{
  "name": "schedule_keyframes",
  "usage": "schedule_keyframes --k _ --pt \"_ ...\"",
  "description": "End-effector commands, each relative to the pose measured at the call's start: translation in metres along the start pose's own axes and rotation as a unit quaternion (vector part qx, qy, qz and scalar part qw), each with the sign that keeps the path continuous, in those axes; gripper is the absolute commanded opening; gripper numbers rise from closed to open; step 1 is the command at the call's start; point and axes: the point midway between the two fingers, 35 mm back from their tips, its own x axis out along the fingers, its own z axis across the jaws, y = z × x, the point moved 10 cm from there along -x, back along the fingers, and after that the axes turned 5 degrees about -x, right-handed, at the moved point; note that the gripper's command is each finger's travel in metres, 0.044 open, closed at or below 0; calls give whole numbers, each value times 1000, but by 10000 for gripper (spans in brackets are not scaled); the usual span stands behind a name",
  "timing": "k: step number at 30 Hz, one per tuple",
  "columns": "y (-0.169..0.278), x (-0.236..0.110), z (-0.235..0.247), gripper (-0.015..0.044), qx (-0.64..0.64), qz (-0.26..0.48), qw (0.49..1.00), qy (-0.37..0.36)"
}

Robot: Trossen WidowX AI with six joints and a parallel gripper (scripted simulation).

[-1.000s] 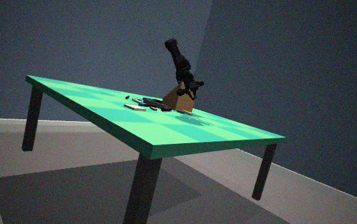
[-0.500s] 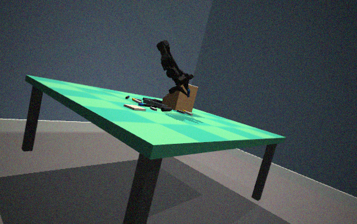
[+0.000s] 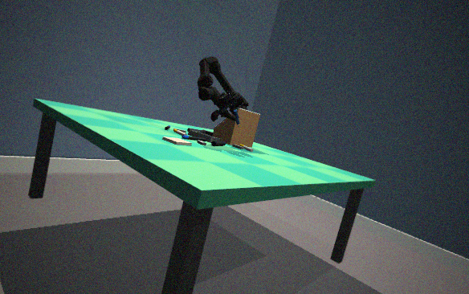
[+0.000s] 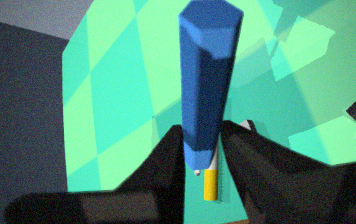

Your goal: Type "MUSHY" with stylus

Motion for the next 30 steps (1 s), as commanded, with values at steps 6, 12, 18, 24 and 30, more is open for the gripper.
schedule_keyframes --k 6,12,18,24,30 --pt "29 -28 -11 0 -37 -81 996 32" --pt "52 -48 -16 0 -65 -129 987 70" --pt "76 -65 -19 0 -93 -168 974 117" --pt "101 -81 -18 0 -119 -196 958 171" --pt "126 -94 -14 0 -143 -212 939 231"
